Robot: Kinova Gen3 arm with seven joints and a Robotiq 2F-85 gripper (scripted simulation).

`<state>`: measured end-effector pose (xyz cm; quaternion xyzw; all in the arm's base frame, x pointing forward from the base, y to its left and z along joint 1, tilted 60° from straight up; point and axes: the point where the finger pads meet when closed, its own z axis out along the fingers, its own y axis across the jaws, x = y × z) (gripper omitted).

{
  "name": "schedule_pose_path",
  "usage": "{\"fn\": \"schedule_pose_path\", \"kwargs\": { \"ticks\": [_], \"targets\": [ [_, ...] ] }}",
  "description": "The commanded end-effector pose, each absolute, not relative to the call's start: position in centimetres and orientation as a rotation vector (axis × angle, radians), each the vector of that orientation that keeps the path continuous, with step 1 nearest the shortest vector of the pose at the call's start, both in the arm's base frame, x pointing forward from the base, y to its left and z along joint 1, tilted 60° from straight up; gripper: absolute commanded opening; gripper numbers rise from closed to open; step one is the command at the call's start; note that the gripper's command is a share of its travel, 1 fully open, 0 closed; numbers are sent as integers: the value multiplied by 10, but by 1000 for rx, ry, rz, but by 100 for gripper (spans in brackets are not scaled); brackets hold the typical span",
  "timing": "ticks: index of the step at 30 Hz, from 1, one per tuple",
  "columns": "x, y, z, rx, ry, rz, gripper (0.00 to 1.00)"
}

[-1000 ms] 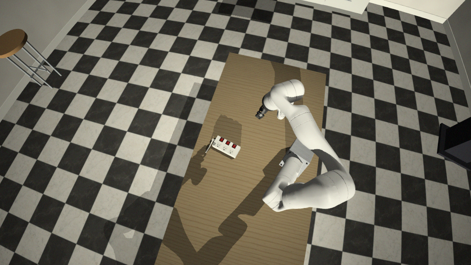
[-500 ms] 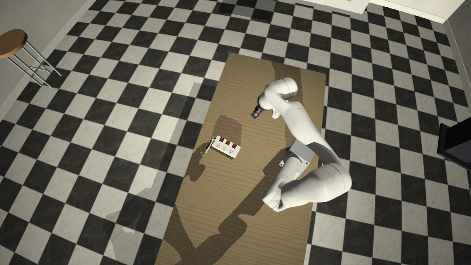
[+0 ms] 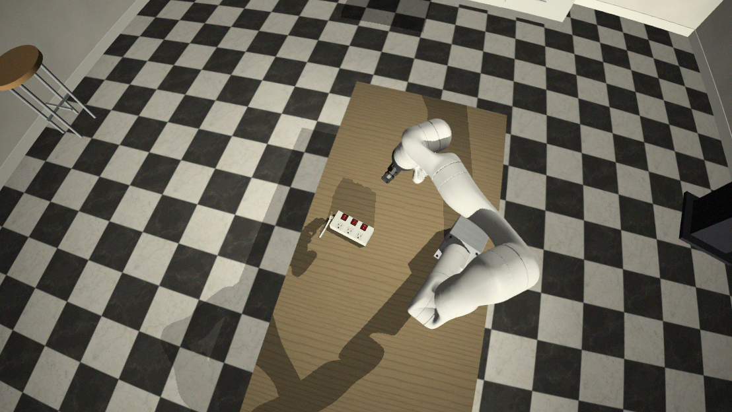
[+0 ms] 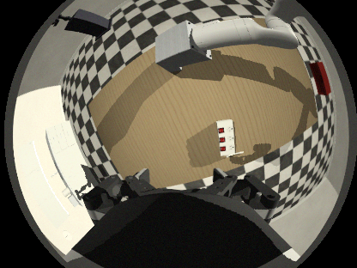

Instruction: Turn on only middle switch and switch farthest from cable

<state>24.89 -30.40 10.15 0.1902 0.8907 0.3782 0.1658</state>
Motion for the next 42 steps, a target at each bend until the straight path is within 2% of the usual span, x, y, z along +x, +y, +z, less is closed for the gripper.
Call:
{"fn": "schedule_pose_path", "kwargs": {
  "ticks": [1,42],
  "targets": [
    [255,-299,100,526,2541,1089,100],
    [309,-261,87,631,2531,1213,100]
  ]
}}
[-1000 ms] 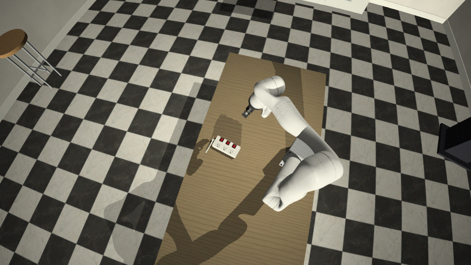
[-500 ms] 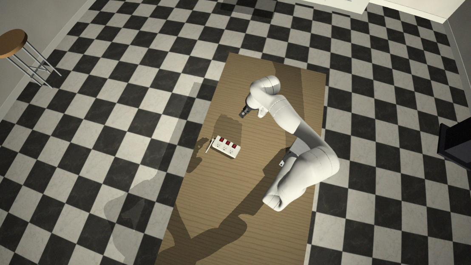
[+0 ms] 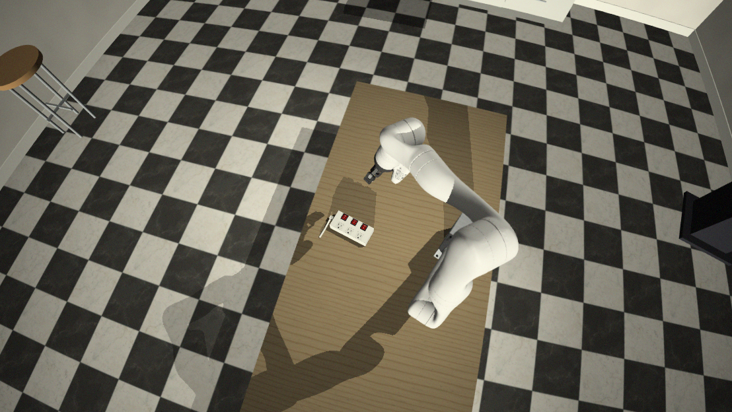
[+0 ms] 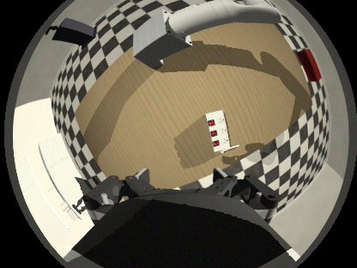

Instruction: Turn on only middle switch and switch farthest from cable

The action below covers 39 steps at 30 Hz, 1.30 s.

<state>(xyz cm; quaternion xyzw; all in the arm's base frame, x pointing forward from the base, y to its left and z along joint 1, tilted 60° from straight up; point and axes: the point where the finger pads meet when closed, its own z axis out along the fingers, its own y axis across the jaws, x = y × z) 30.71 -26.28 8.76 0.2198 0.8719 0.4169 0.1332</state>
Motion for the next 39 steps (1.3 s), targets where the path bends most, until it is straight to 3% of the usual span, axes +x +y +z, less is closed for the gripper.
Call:
{"fn": "schedule_pose_path", "kwargs": {
  "ticks": [1,39],
  "targets": [
    [309,-261,87,631,2531,1213,100],
    [352,-220,75,741,2530,1323,100]
  ]
}}
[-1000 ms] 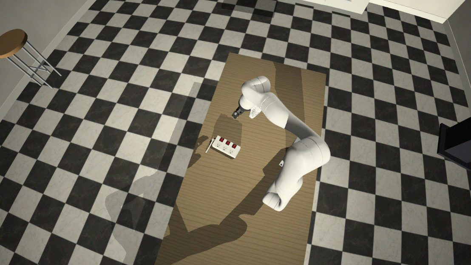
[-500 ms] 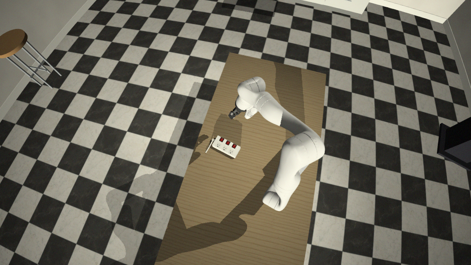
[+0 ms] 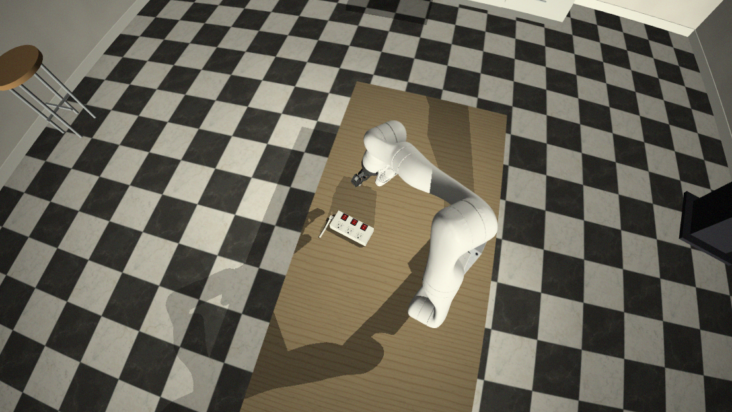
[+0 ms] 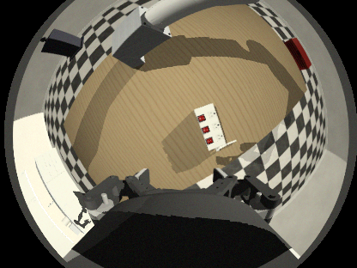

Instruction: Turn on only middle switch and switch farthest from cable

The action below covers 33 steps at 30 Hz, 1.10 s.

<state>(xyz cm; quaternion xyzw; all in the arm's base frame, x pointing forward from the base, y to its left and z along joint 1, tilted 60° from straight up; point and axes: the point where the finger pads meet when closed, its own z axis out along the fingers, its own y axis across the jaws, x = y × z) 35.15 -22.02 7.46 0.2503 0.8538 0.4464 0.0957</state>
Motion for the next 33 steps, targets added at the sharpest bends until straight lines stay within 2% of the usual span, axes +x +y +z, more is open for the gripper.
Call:
{"fn": "schedule_pose_path", "kwargs": {
  "ticks": [1,33],
  "targets": [
    [361,-210,71,768,2532,1348,100],
    [385,-179,62,851,2538,1416,100]
  ]
}}
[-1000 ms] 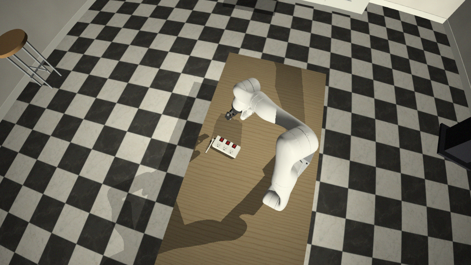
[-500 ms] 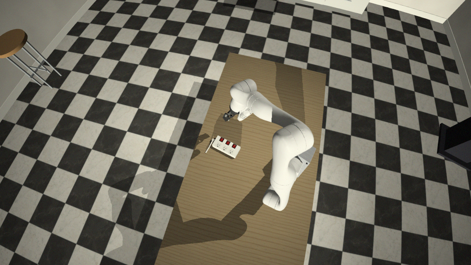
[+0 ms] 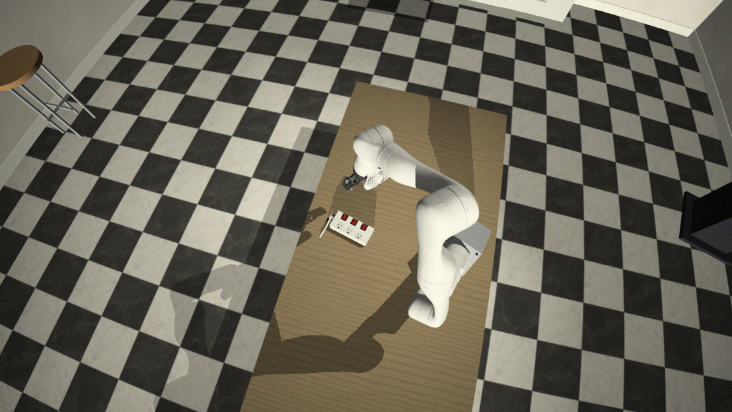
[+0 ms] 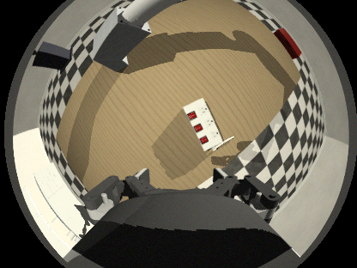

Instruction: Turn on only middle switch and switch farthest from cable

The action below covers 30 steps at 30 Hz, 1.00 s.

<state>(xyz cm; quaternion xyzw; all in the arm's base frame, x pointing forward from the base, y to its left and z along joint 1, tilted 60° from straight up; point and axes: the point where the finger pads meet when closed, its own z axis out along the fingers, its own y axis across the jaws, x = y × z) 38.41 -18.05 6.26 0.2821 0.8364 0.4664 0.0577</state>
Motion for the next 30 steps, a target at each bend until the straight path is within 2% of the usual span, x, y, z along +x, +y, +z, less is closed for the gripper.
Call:
{"fn": "schedule_pose_path", "kwargs": {
  "ticks": [1,30],
  "targets": [
    [385,-179,62,851,2538,1416,100],
    [404,-149,53,931,2547,1472,100]
  ]
}}
